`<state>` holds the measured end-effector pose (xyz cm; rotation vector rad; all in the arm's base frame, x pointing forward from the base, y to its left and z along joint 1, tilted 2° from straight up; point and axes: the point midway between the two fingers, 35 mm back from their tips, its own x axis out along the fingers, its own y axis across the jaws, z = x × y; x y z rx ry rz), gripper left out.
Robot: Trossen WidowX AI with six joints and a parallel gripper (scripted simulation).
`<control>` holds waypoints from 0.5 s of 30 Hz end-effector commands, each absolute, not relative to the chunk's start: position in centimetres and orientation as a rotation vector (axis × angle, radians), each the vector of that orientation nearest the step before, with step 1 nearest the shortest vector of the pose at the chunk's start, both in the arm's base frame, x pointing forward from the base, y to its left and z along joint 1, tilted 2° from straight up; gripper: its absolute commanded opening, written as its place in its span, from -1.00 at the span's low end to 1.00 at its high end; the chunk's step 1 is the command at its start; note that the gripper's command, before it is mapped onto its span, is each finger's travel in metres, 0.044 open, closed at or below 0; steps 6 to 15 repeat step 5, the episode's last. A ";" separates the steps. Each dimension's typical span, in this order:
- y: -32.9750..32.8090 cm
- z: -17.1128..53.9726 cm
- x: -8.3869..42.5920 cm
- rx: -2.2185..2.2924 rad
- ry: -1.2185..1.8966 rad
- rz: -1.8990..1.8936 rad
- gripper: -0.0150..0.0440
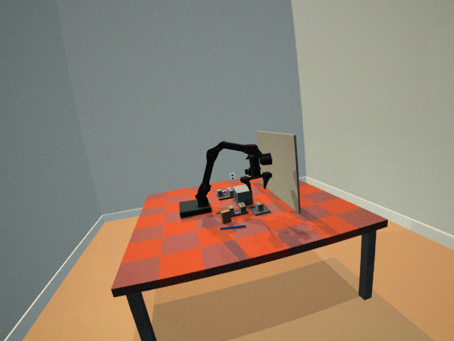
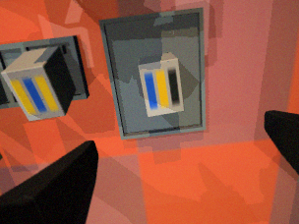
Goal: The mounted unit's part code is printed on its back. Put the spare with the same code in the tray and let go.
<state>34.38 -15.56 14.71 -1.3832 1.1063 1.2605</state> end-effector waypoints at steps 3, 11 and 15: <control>-15.6 14.8 34.5 -1.386 1.105 1.257 1.00; -15.6 14.8 34.5 -1.386 1.105 1.257 1.00; -15.6 14.8 34.5 -1.386 1.105 1.257 1.00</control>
